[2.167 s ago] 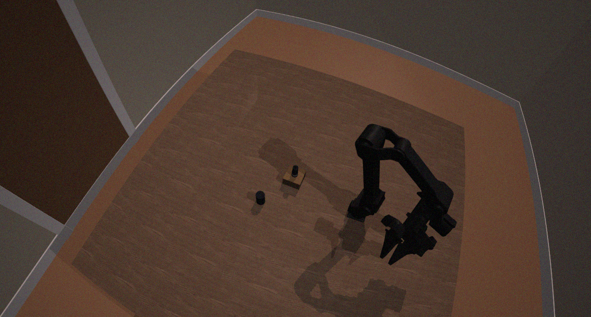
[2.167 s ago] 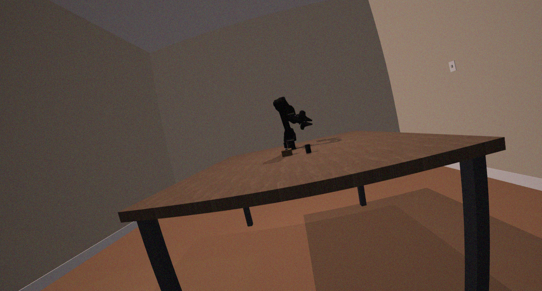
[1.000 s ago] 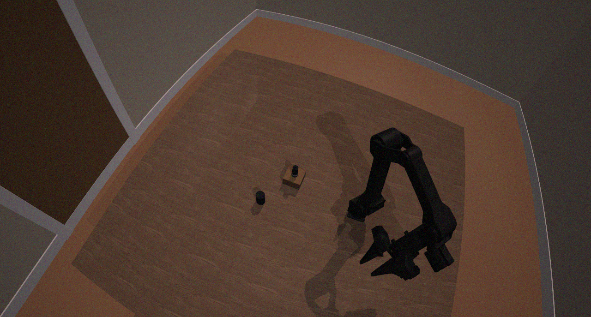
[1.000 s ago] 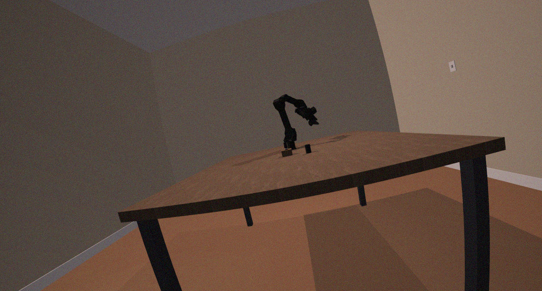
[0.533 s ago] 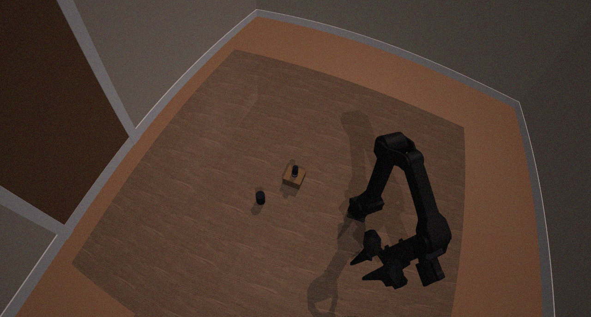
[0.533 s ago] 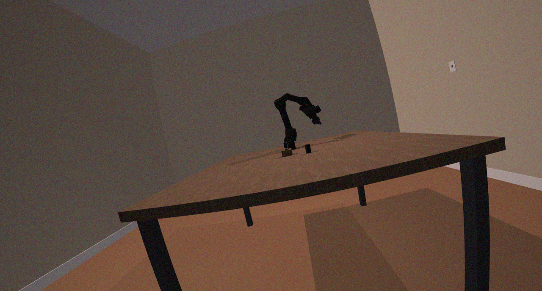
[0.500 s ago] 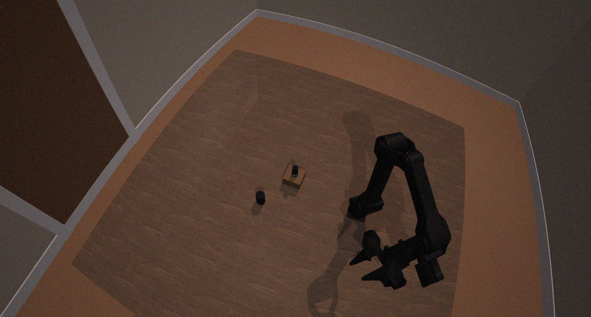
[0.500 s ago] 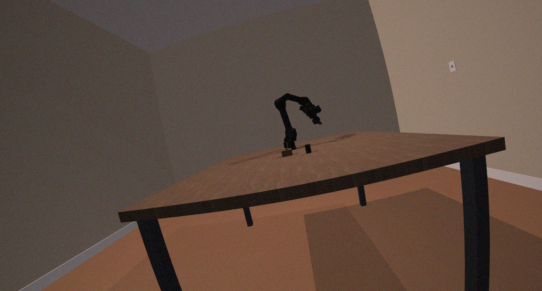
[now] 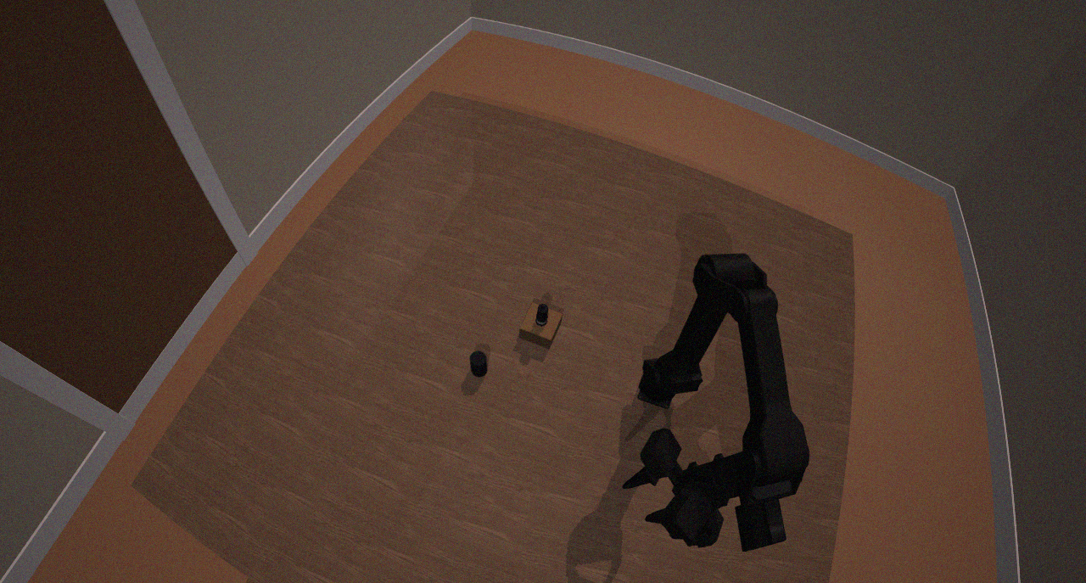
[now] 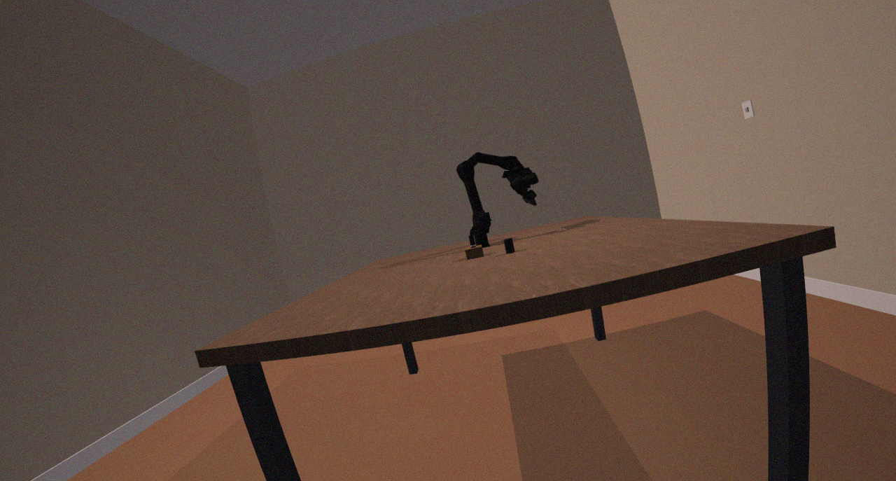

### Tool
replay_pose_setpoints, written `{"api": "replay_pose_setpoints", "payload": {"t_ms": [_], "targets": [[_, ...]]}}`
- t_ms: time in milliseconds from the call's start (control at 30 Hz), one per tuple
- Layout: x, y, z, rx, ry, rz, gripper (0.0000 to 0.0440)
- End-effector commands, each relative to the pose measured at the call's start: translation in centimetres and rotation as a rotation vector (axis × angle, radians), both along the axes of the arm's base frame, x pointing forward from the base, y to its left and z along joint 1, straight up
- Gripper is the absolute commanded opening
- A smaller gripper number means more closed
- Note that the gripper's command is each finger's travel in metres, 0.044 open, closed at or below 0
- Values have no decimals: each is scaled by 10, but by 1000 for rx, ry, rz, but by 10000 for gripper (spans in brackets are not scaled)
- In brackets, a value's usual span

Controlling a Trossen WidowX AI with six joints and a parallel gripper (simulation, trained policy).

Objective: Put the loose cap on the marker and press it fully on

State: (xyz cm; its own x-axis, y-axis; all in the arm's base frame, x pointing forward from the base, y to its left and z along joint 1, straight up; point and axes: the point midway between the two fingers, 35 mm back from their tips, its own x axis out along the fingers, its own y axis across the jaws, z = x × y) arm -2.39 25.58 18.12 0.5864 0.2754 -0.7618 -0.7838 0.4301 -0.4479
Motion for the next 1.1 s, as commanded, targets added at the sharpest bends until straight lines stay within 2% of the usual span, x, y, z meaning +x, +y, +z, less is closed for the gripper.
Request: {"api": "replay_pose_setpoints", "payload": {"t_ms": [0, 1067], "targets": [[6, 5, 0, -9, 32, -38, 325], [69, 28, -6, -54, 262, -369, 328]]}}
